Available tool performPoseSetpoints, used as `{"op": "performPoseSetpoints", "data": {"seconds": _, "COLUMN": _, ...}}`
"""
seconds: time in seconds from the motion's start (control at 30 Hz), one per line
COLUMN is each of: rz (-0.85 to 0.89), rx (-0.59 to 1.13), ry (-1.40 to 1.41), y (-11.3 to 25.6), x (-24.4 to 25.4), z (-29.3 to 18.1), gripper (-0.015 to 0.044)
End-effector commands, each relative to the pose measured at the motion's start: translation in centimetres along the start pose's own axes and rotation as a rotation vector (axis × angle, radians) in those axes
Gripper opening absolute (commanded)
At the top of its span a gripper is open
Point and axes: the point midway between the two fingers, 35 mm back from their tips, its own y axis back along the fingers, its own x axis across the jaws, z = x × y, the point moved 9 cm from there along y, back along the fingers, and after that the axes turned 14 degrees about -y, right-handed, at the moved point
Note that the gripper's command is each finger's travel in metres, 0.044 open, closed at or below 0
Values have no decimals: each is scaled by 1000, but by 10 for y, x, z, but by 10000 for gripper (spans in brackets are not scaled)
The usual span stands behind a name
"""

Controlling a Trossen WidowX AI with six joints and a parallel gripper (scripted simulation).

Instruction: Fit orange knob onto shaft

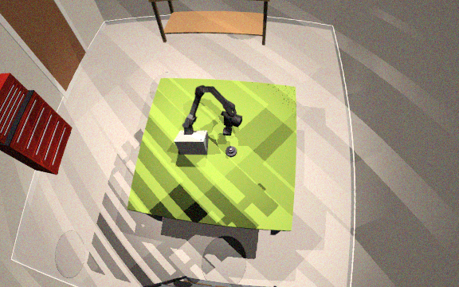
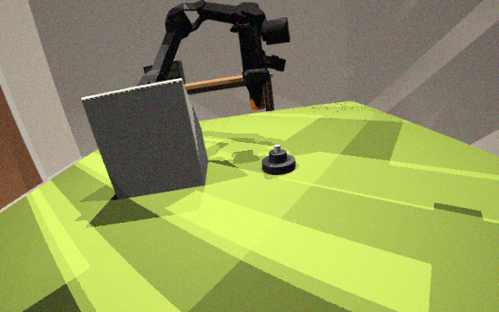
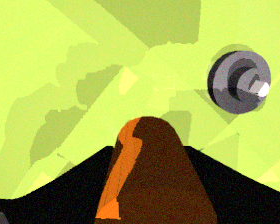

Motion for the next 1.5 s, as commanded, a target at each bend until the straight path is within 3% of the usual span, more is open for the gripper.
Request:
{"op": "performPoseSetpoints", "data": {"seconds": 0.0, "rz": -5, "rx": -9, "ry": 1, "y": -1, "x": -10, "z": 8, "gripper": 0}}
{"op": "performPoseSetpoints", "data": {"seconds": 1.47, "rz": -7, "rx": -12, "ry": -25, "y": -44, "x": -117, "z": 55, "gripper": 0}}
